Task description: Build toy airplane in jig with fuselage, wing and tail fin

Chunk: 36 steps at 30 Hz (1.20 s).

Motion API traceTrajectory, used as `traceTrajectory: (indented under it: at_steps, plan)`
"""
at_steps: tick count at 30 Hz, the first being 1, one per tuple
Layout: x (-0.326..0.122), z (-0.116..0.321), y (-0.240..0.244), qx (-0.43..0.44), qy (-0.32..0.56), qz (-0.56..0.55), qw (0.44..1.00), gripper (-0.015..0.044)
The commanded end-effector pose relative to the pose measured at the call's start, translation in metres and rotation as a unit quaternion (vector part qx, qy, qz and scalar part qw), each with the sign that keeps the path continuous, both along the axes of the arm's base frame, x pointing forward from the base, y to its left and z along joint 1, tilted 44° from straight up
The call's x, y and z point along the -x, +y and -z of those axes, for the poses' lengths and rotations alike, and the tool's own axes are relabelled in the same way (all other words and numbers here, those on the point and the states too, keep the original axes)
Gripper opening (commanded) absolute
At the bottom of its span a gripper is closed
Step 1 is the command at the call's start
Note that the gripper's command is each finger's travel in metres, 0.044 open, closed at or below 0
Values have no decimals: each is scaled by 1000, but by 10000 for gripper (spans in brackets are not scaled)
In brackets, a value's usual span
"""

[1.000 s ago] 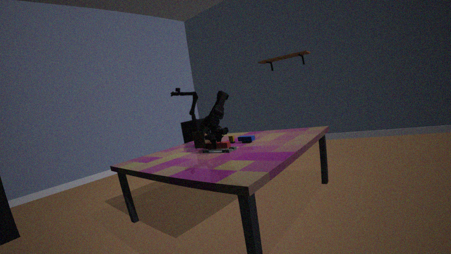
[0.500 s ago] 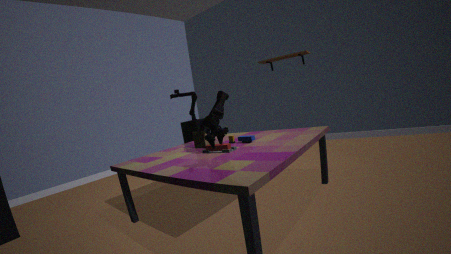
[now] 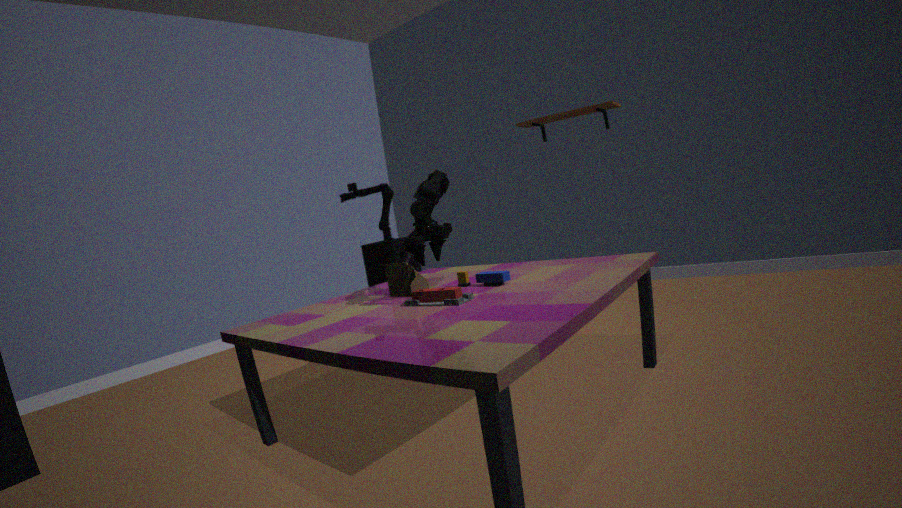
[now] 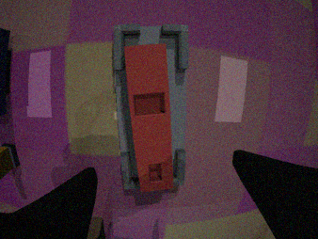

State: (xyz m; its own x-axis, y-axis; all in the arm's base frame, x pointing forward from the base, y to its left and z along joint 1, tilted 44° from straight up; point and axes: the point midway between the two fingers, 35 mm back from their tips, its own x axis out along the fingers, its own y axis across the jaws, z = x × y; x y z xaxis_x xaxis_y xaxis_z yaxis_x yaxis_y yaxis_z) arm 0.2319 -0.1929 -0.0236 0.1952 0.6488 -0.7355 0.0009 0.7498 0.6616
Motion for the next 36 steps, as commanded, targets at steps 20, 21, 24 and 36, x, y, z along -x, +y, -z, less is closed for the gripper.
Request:
traceTrajectory:
  at_steps: [20,21,24,36]
  plan:
    - [-87,-99,100,-5,70,73,995,440]
    - [-91,-108,114,-5,69,72,995,440]
    - [-99,-138,154,-14,66,68,995,440]
    - [-109,-136,206,-28,67,67,995,440]
